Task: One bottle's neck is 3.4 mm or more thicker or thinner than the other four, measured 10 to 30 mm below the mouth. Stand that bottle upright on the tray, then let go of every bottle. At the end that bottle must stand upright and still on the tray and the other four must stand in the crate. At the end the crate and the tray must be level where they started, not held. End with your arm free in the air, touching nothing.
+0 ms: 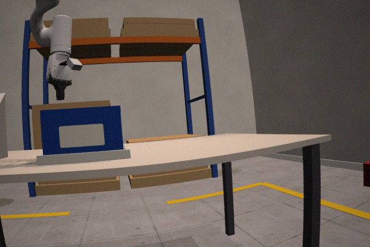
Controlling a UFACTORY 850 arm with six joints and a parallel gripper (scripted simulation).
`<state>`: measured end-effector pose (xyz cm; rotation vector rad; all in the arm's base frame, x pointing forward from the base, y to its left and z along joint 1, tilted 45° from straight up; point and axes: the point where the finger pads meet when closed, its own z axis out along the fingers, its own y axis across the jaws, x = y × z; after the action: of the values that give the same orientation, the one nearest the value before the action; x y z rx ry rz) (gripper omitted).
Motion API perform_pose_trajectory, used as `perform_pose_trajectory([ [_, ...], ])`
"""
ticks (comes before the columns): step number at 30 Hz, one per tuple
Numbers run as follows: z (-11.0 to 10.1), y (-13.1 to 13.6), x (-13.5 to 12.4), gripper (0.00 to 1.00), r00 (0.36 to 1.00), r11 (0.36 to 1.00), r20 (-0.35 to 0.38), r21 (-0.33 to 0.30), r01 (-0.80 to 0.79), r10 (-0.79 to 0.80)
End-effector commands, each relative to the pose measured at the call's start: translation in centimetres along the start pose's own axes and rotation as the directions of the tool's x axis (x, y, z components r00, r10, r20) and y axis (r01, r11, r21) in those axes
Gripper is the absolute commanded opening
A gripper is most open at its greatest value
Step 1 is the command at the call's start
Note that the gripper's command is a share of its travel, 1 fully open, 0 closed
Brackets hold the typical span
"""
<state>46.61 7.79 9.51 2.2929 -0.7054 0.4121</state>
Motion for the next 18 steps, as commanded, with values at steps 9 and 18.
perform_pose_trajectory([
  [9, -0.1, 0.0, 0.0, 0.00, 1.000, 1.000, -0.001, 0.001, -0.001, 0.001],
  [18, -0.1, -1.5, 1.3, 0.00, 1.000, 1.000, -0.001, 0.002, -0.001, 0.001],
])
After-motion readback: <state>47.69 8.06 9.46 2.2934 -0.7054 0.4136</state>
